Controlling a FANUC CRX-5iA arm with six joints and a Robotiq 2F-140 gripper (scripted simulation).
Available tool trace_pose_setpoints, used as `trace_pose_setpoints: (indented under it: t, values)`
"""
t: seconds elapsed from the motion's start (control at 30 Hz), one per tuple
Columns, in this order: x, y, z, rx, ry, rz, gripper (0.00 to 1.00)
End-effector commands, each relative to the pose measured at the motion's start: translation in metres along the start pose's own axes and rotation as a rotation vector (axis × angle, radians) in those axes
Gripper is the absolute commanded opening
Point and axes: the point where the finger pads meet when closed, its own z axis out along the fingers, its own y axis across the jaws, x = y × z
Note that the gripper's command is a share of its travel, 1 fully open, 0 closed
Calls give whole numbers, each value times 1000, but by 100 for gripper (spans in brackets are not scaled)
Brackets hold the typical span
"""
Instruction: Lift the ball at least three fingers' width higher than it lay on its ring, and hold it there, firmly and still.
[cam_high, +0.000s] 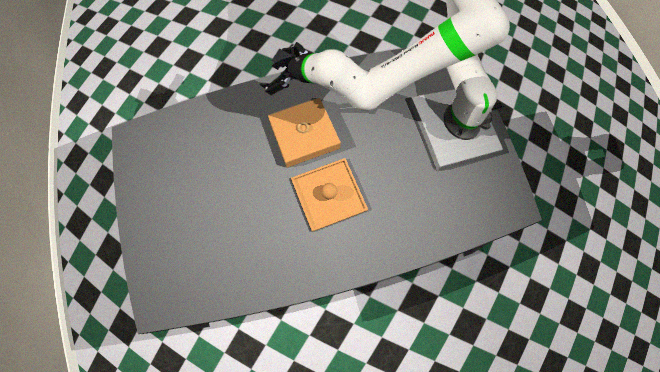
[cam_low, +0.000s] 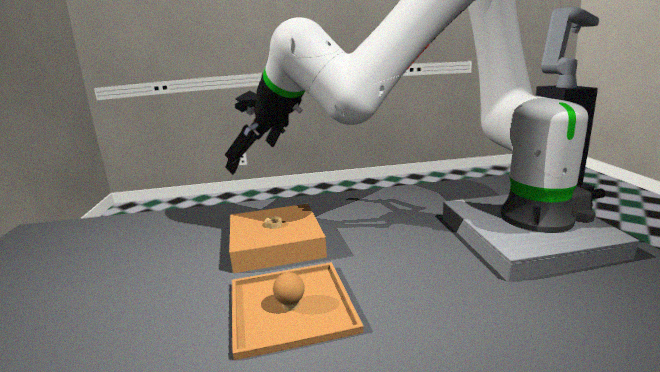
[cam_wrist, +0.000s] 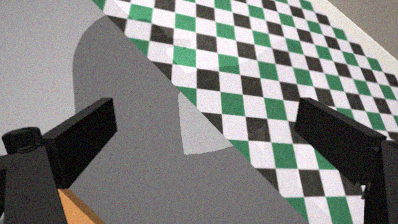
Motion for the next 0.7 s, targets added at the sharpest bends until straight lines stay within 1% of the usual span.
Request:
trace_pose_setpoints:
  t: [0.0,0.57,0.67]
  values:
    - [1,0,-1,0,2,1,100]
    - [1,0,-1,0,1,2,100]
    - [3,-3,-5,-4,-9,50,100]
